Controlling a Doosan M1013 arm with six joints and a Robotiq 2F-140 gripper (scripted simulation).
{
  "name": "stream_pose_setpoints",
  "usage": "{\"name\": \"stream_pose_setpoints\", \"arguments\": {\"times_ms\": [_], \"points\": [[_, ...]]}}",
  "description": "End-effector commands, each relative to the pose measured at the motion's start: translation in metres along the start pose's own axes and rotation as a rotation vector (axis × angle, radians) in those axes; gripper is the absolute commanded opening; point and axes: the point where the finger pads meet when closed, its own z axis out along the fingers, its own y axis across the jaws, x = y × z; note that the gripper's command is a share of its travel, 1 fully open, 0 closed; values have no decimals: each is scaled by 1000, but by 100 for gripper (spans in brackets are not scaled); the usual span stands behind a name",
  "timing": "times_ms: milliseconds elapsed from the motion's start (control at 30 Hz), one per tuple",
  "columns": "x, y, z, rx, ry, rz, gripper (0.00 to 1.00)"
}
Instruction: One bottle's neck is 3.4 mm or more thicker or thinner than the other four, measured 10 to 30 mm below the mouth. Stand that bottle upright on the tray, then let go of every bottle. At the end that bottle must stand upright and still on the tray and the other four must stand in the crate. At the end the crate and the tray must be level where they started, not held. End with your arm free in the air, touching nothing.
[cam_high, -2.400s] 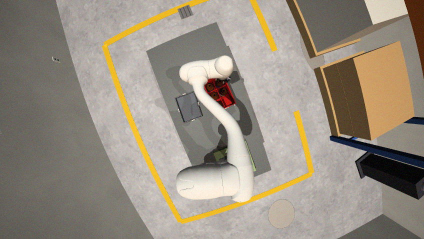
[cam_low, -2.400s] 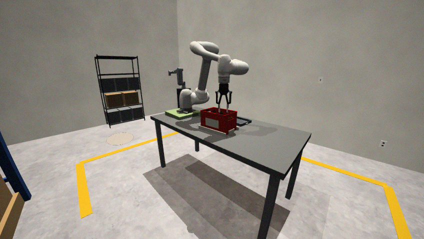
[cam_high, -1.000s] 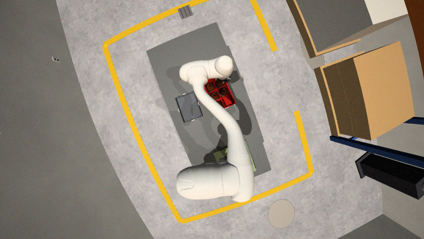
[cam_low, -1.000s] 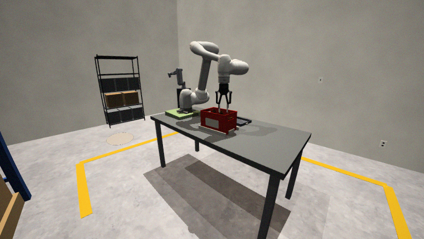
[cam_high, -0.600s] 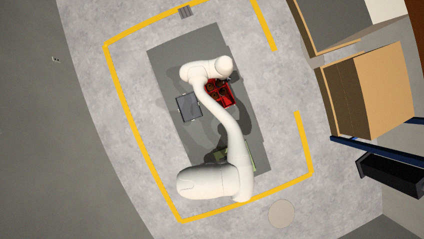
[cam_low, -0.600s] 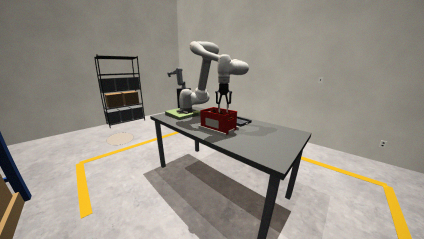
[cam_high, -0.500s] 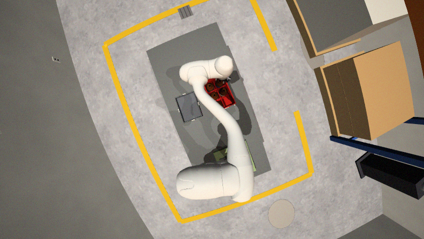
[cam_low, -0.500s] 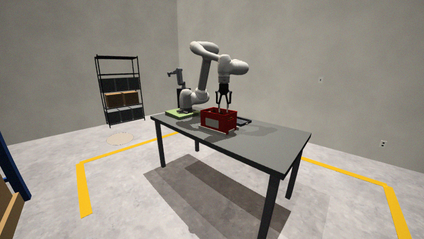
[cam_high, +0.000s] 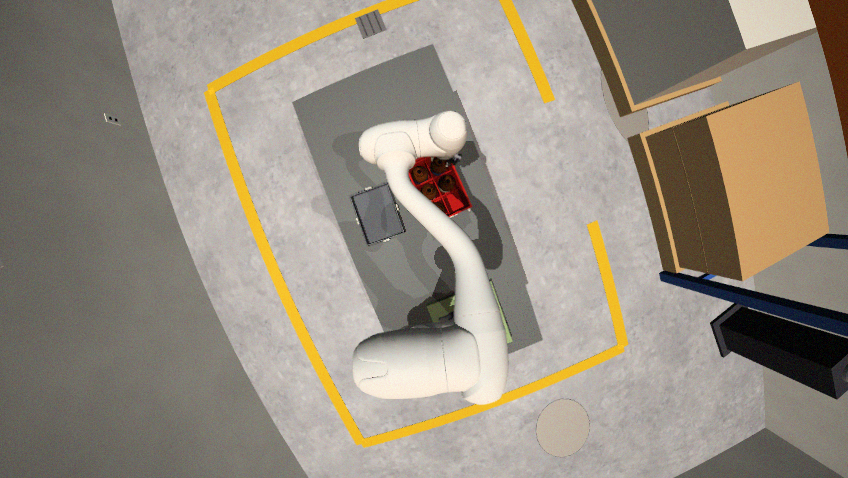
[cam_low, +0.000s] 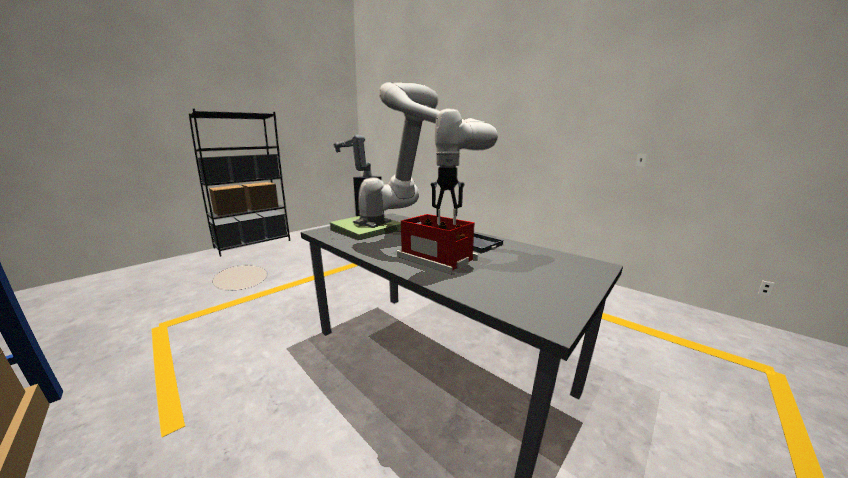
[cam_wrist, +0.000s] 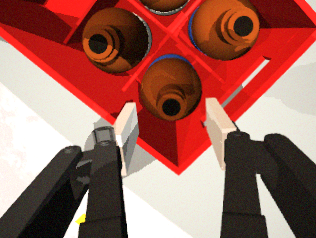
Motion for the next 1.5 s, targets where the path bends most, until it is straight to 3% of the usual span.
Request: {"name": "stream_pose_setpoints", "arguments": {"times_ms": [0, 1467], "points": [[-3, 0, 4, -2, -1, -1, 38], [-3, 0, 45, -2, -1, -1, 38]]}}
